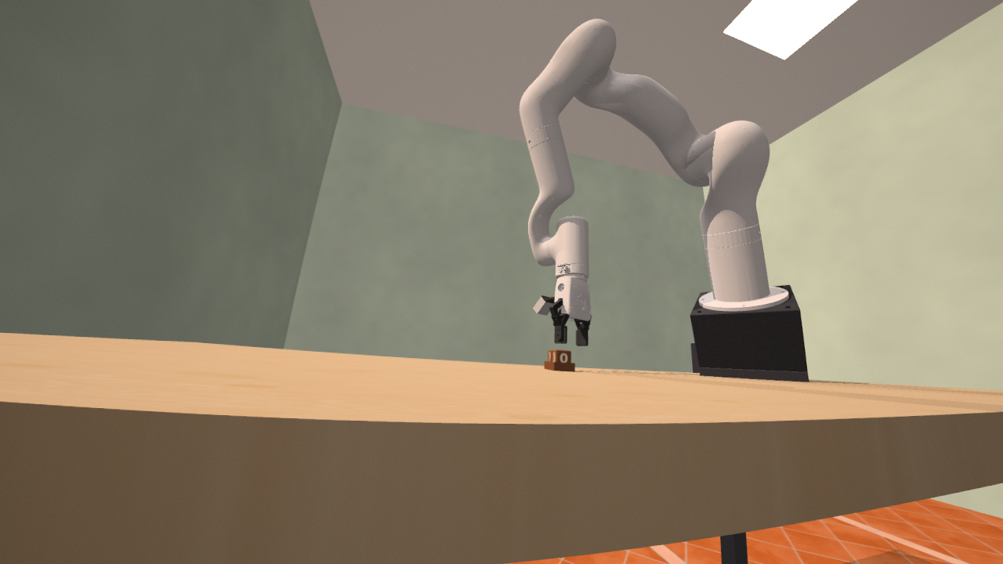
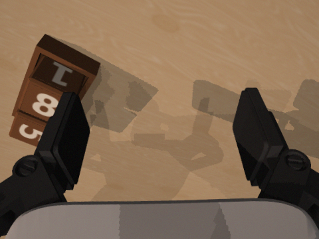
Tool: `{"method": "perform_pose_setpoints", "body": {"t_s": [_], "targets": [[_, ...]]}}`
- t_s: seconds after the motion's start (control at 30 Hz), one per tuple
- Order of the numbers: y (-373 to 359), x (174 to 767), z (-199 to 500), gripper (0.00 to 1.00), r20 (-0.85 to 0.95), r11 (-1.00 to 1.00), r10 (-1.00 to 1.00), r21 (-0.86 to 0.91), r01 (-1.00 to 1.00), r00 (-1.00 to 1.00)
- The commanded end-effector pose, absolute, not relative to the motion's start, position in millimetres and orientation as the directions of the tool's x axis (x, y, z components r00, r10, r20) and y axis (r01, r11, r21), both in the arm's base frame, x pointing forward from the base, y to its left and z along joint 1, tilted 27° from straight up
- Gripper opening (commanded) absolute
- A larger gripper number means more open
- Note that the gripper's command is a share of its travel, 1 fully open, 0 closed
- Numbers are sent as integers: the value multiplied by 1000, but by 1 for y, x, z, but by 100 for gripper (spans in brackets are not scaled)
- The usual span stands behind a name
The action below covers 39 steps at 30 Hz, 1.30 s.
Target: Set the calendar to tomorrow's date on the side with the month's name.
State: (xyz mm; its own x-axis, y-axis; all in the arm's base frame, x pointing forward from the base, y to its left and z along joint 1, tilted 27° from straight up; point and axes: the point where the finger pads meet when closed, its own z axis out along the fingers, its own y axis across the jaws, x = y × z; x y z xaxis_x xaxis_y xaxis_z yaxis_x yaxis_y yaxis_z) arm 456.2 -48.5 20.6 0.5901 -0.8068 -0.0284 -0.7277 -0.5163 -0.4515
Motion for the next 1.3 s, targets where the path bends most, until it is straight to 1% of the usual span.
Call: {"method": "perform_pose_setpoints", "body": {"t_s": [0.0,0.5,0.9,1.27], "targets": [[-49,457,21,100,-28,-516,-807,-452,-727,590],[-52,453,31,100,-28,-516,-807,-452,-727,590],[-65,437,72,100,-28,-516,-807,-452,-727,590],[-66,436,74,100,-28,-516,-807,-452,-727,590]]}}
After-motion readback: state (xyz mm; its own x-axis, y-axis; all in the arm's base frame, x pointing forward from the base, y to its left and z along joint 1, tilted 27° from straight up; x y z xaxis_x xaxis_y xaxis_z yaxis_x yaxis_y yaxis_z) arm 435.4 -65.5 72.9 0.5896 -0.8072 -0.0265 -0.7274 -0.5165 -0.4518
